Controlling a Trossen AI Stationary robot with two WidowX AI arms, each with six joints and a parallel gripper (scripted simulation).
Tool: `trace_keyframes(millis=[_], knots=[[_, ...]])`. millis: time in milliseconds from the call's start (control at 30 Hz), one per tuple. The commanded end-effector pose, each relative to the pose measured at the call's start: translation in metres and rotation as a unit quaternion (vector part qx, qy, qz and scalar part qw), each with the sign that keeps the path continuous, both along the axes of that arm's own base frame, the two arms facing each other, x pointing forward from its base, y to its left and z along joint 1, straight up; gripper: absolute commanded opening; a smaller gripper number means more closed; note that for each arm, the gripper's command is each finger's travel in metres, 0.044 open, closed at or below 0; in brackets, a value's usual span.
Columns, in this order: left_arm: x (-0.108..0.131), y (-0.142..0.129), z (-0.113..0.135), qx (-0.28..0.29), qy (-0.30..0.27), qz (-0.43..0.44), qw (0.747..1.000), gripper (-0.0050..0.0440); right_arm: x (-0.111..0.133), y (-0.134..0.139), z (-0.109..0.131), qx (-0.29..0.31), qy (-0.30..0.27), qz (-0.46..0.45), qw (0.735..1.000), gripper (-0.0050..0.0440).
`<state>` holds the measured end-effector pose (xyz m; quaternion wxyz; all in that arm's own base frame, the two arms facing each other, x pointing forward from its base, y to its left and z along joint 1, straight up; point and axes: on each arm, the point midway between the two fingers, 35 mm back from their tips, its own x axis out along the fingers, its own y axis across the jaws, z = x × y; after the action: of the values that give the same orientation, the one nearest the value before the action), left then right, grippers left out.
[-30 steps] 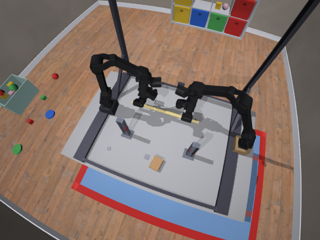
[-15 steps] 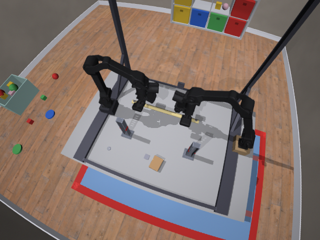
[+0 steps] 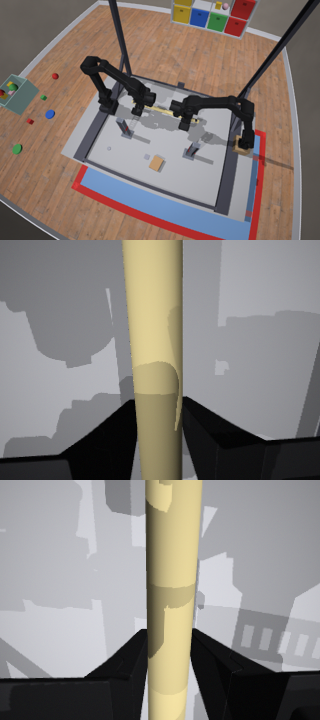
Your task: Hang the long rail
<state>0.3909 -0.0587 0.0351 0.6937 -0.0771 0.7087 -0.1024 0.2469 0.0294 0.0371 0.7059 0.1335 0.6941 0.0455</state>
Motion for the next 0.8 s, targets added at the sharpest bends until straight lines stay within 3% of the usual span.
trace_keyframes(millis=[0,133,767], knots=[[0.003,0.0016,0.0146,-0.032,-0.02,-0.001,0.999,-0.005,0.0006,-0.002,0.0041,0.031,-0.014,0.001,0.999,-0.005],[0.003,0.0028,0.0142,-0.057,-0.019,-0.001,0.998,-0.005,0.0004,-0.0034,0.0035,0.054,-0.017,0.001,0.998,-0.005],[0.0032,0.0028,0.0104,-0.057,-0.019,-0.001,0.998,-0.005,0.0004,-0.0034,-0.0003,0.054,-0.017,0.001,0.998,-0.005]])
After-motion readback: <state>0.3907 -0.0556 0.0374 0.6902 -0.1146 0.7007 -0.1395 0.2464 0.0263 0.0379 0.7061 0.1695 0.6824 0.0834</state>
